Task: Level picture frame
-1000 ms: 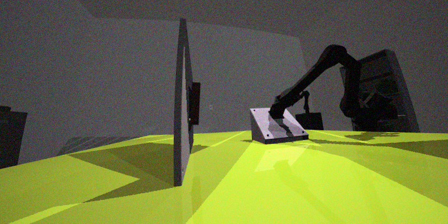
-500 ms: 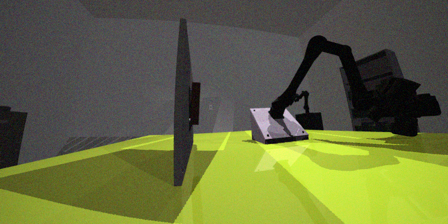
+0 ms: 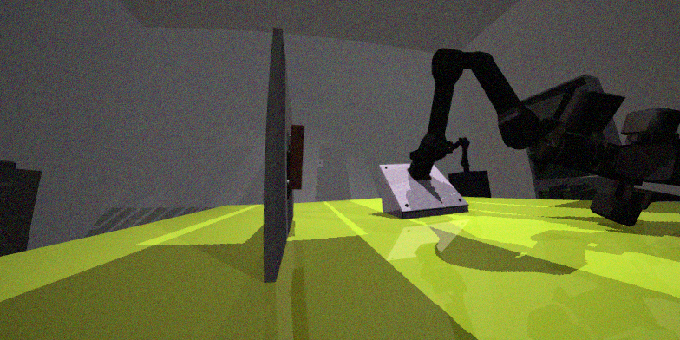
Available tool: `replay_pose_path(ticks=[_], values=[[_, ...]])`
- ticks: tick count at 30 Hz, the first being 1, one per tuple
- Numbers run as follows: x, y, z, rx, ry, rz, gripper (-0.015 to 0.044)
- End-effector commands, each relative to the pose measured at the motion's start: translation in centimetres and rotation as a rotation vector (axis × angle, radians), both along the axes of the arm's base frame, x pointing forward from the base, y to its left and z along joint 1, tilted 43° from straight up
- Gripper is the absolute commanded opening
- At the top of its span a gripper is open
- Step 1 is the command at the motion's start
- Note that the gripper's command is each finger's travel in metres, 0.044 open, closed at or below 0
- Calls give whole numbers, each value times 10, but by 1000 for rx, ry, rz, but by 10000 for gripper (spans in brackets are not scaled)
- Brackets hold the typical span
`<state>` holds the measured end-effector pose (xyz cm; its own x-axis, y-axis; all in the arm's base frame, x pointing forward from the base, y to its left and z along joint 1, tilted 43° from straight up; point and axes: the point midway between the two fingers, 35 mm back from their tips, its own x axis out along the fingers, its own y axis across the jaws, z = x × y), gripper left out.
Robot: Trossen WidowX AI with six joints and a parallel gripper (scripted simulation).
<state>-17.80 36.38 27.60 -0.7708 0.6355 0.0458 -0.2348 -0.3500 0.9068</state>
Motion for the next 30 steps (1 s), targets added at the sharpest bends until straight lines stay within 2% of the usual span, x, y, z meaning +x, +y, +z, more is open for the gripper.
replay_pose_path(ticks=[1, 7, 14, 23, 30], values=[[59, 7, 3, -59, 57, -182, 260], [163, -1, 8, -128, 187, -514, 260], [272, -47, 7, -157, 380, -905, 260], [376, -151, -6, -80, 686, -1409, 260], [417, -255, -25, 101, 946, -1785, 260]])
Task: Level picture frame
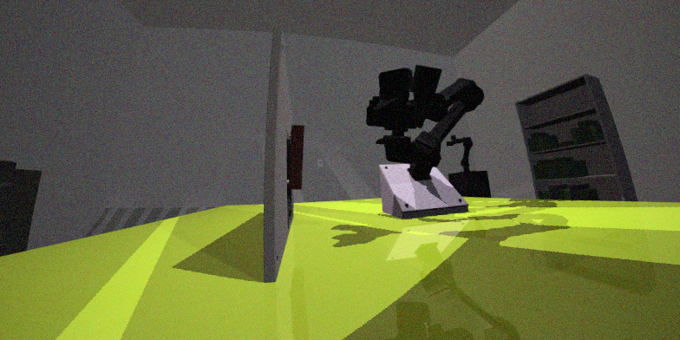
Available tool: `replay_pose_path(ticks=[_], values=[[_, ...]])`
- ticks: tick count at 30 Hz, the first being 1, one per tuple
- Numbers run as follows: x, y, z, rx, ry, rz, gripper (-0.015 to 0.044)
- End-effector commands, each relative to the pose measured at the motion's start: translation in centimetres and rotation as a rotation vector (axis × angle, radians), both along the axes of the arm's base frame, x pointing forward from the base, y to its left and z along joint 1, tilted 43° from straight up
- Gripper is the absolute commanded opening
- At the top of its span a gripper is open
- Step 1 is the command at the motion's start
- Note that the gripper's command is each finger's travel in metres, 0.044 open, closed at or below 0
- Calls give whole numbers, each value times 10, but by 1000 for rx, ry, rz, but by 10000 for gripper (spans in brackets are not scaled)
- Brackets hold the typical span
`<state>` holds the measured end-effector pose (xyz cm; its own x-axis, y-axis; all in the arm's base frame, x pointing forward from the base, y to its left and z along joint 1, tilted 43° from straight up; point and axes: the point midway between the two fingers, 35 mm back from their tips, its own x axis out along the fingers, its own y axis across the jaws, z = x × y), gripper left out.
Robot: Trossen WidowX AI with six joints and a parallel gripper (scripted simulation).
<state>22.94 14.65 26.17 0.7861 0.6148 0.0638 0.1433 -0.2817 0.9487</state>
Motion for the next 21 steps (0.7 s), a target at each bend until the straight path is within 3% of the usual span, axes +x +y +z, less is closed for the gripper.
replay_pose_path(ticks=[1, 8, 21], values=[[12, -53, -14, 81, 59, -222, 260], [9, -144, -36, 267, 100, -614, 260], [9, -146, -36, 272, 100, -624, 260]])
